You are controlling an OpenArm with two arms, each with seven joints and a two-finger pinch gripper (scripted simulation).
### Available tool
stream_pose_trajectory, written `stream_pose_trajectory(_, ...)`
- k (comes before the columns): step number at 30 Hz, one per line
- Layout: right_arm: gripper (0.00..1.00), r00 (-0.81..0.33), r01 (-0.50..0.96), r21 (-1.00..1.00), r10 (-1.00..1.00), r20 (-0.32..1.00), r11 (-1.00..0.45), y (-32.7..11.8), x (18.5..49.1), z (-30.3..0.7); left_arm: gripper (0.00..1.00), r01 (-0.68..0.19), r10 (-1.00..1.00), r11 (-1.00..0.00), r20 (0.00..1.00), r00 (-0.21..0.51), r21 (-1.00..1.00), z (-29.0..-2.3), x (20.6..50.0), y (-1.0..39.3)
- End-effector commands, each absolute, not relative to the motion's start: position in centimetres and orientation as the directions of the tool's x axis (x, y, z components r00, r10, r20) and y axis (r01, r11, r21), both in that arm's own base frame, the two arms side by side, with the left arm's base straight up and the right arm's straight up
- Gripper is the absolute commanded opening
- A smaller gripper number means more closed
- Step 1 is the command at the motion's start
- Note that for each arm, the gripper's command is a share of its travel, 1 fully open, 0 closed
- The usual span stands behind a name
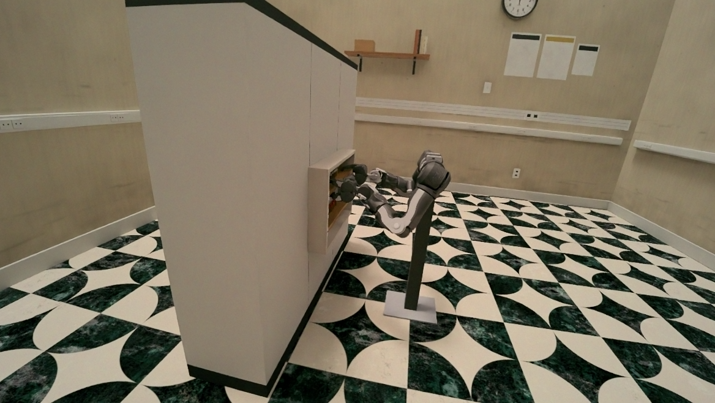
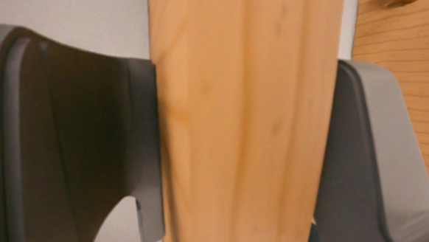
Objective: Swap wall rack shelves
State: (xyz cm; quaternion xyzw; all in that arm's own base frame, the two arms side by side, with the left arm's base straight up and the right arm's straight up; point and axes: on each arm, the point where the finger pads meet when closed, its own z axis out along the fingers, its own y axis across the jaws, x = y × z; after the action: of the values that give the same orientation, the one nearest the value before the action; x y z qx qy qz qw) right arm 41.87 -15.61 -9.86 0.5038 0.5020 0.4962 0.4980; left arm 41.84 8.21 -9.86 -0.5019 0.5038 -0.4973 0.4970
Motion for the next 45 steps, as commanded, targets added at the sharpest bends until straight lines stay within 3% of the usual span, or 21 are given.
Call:
stream_pose_trajectory(1,0.00,0.000,0.000,1.000,1.000,0.000,0.000,-15.5,41.8,-9.3,0.00,0.000,-1.000,0.000,0.000,0.000,-1.000,-9.3,41.8,8.3)
stream_pose_trajectory(31,0.00,0.000,0.000,1.000,1.000,0.000,0.000,-15.5,41.8,-7.7,0.00,0.000,-1.000,0.000,0.000,0.000,-1.000,-7.8,41.8,8.3)
stream_pose_trajectory(45,0.00,0.000,0.000,1.000,1.000,0.000,0.000,-15.5,40.1,-7.8,0.00,0.000,-1.000,0.000,0.000,0.000,-1.000,-7.8,40.1,8.3)
